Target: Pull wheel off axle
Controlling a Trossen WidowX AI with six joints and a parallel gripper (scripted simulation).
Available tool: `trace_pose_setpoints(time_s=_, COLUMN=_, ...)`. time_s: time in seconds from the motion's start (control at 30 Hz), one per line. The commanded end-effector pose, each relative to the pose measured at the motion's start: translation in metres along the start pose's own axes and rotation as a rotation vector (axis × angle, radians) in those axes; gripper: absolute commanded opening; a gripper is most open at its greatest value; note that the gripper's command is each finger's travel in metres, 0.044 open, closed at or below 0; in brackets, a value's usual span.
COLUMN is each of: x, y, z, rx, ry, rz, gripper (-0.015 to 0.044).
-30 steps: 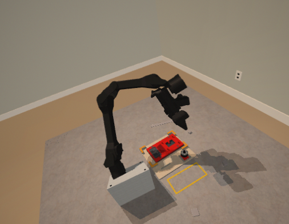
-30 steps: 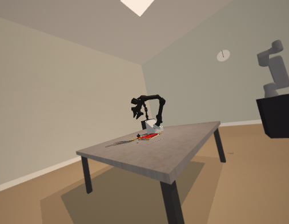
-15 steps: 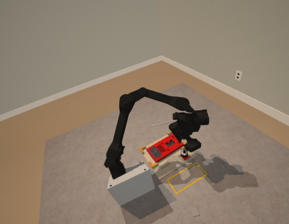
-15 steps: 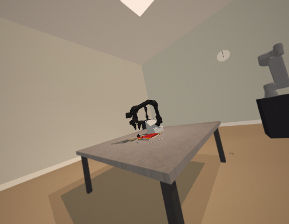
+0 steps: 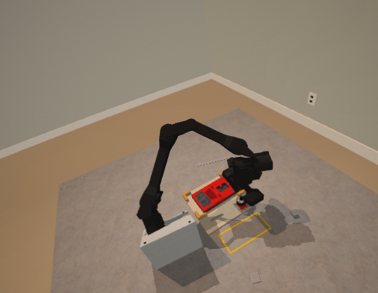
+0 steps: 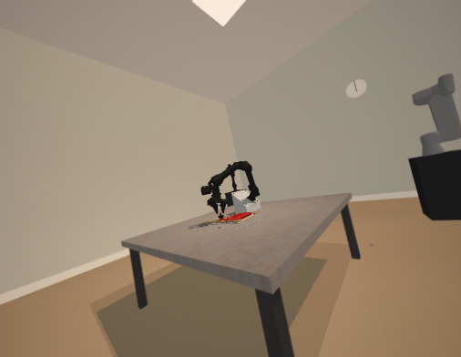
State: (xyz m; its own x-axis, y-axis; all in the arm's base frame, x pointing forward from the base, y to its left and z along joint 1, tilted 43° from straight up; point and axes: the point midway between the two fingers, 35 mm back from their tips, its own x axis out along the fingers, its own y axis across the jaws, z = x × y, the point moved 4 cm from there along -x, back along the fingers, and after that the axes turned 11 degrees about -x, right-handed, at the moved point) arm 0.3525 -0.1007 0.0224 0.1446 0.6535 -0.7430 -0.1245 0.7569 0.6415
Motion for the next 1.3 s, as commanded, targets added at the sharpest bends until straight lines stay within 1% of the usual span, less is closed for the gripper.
trace_pose_setpoints(time_s=0.0, x=0.0216, y=0.0007, z=-0.0021, rx=0.009, ry=-0.001, rz=0.007, gripper=0.03)
trace_pose_setpoints(time_s=0.1, x=0.0235, y=0.0009, z=-0.0023, rx=0.009, ry=-0.001, rz=0.007, gripper=0.03)
trace_pose_setpoints(time_s=0.2, x=0.0205, y=0.002, z=-0.0027, rx=0.002, ry=0.014, rz=0.008, gripper=0.0221)
trace_pose_setpoints(time_s=0.53, x=0.0205, y=0.002, z=-0.0027, rx=0.002, ry=0.014, rz=0.008, gripper=0.0155)
trace_pose_setpoints(time_s=0.73, x=0.0194, y=0.002, z=-0.0026, rx=0.002, ry=0.013, rz=0.008, gripper=0.0)
trace_pose_setpoints(time_s=1.27, x=0.0141, y=0.0018, z=-0.0025, rx=0.003, ry=0.011, rz=0.008, gripper=0.0)
